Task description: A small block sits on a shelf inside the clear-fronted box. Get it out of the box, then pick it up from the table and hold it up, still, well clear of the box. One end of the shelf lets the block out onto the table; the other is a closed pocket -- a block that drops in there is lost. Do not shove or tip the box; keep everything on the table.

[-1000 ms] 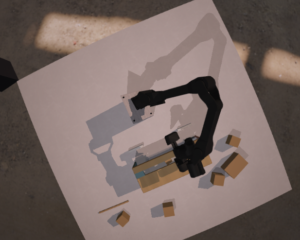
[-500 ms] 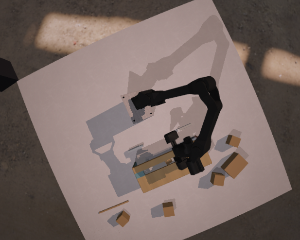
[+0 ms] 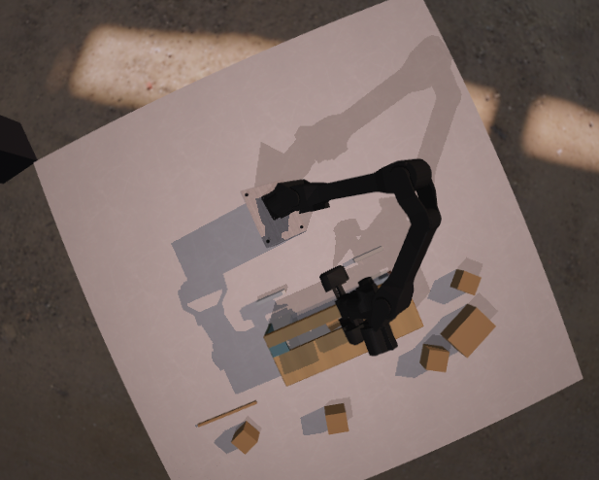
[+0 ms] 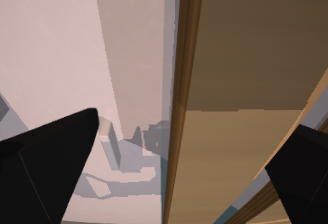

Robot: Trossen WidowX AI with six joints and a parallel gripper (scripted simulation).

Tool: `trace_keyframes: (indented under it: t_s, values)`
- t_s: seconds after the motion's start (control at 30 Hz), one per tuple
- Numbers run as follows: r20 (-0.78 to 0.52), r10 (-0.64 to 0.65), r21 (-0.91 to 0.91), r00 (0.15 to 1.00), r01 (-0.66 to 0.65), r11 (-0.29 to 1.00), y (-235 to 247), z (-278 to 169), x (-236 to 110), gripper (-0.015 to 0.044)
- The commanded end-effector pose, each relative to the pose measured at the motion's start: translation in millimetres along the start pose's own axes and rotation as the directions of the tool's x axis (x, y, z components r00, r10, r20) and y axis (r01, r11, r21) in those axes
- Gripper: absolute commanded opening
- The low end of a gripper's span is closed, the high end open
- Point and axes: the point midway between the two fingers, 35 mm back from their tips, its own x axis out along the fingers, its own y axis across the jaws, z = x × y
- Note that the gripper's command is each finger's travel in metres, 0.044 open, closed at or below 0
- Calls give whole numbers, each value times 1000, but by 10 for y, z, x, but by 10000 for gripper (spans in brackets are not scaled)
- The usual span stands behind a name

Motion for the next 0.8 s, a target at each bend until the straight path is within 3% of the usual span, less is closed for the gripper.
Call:
trace_keyframes:
  t_s: [0.0, 0.77]
  values:
    - [-4, 10, 3, 1000, -10, 1000, 25, -124, 76, 400]
    - [-7, 9, 3, 1000, -9, 1000, 31, -724, 287, 400]
